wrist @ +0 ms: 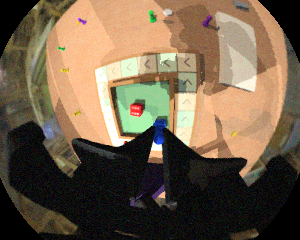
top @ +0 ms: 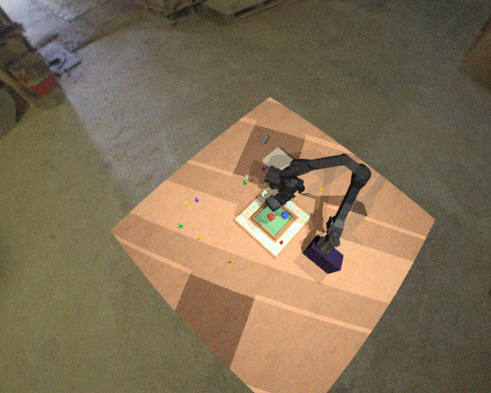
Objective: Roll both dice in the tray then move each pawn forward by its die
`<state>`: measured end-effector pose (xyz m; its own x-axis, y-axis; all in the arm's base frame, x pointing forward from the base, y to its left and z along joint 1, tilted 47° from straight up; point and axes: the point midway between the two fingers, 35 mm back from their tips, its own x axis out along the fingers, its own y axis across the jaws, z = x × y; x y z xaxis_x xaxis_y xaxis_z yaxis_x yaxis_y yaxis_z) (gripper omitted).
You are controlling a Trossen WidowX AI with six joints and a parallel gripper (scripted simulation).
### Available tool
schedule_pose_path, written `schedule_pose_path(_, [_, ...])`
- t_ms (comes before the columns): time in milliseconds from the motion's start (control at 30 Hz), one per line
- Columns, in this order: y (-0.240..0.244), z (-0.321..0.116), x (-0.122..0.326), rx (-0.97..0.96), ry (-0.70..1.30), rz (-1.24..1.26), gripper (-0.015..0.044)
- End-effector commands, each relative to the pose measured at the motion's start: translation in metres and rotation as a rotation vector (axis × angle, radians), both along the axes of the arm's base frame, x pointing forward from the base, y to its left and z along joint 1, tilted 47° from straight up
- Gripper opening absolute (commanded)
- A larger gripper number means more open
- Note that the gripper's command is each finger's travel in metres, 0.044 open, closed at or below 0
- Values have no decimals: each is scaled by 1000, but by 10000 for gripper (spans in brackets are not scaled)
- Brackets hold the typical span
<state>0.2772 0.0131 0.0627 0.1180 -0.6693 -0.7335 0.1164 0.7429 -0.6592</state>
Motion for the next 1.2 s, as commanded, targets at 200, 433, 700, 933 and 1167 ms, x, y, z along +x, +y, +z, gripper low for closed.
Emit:
schedule_pose_path(200, [-41,11,50,-49,0,13,0])
schedule_pose_path(433, [-66,17,70,-79,5,12,0])
schedule_pose_path(700, [-85,-1,73,-79,5,12,0])
schedule_pose_path(933, [-92,-7,74,-80,5,12,0])
schedule_pose_path(1167, [-98,-13,75,-81,5,12,0])
